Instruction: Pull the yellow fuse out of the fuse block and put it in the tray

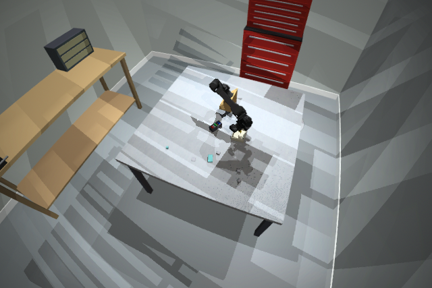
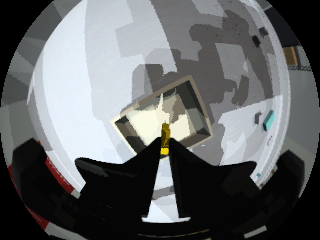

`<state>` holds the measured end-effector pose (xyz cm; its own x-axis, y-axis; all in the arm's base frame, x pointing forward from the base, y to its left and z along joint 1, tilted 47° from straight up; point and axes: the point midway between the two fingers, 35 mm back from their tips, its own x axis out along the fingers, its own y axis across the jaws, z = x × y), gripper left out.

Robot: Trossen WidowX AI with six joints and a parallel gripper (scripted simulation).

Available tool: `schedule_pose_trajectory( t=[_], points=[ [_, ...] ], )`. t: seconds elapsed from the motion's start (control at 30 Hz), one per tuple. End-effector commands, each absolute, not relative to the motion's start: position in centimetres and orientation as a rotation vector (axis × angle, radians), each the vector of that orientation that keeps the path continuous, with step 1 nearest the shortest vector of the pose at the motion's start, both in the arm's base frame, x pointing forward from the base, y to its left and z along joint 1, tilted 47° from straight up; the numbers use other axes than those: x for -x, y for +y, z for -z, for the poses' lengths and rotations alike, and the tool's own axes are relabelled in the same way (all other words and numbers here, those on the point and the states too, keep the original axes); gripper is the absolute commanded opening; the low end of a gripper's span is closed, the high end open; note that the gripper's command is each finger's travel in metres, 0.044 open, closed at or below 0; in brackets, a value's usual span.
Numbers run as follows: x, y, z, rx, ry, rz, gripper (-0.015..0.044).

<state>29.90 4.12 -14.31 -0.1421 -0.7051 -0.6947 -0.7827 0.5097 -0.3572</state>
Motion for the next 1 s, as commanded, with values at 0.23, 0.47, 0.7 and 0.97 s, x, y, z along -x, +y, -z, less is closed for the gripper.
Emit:
schedule_pose_trajectory(
  t=[0.23, 0.47, 0.7, 0.97],
  points=[
    [-29.8, 3.9, 14.5, 1.23, 1.883, -0.112, 0.0157],
    [-29.9, 4.1, 14.3, 1.23, 1.883, -0.112, 0.033],
    [-30.3, 6.5, 11.9, 1.236, 1.884, -0.115, 0.033],
    [-30.3, 6.5, 11.9, 1.243, 1.881, -0.117, 0.033]
  ],
)
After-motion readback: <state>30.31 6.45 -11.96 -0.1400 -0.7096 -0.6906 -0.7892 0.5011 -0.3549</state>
